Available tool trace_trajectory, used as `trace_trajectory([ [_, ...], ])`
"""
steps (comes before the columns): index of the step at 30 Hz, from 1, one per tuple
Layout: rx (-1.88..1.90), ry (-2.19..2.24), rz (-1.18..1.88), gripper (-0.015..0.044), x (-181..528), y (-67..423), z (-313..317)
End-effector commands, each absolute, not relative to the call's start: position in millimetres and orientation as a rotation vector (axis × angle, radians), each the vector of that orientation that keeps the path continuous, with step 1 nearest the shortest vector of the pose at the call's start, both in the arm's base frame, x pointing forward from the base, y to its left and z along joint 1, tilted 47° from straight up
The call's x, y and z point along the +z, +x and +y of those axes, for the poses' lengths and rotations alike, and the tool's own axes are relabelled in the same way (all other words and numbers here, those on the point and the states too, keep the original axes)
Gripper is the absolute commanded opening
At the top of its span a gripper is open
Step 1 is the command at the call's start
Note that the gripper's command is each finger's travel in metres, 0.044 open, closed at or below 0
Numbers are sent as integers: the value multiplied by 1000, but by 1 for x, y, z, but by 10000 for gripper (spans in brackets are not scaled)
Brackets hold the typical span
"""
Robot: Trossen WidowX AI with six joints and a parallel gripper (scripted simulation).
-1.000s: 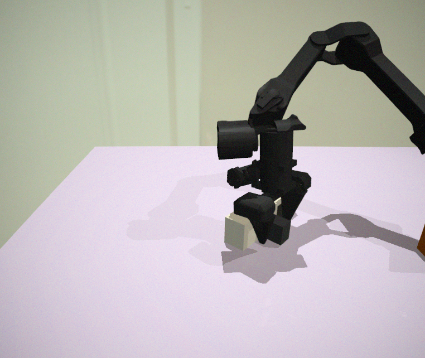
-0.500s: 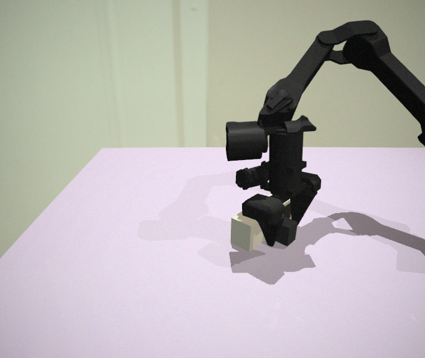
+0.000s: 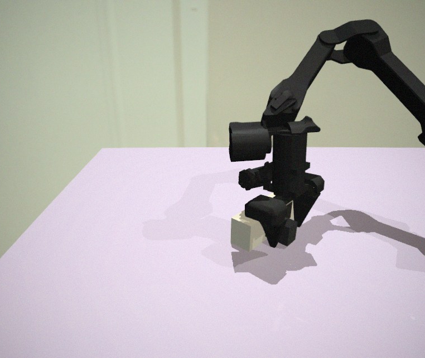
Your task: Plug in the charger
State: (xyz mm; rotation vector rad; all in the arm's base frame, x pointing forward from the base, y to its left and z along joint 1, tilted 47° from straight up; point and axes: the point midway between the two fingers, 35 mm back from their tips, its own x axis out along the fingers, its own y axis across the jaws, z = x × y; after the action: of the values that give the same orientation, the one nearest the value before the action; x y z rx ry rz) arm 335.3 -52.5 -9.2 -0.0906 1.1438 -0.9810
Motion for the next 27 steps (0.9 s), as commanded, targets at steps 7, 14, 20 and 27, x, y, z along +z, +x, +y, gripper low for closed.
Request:
trace_trajectory([
  [7, -987, -93, 1140, 440, -17, 325, -48],
  [14, -986, -92, 1141, 440, -23, 316, -43],
  [20, -986, -93, 1141, 440, -28, 309, -39],
  [27, -986, -93, 1142, 440, -33, 300, -36],
])
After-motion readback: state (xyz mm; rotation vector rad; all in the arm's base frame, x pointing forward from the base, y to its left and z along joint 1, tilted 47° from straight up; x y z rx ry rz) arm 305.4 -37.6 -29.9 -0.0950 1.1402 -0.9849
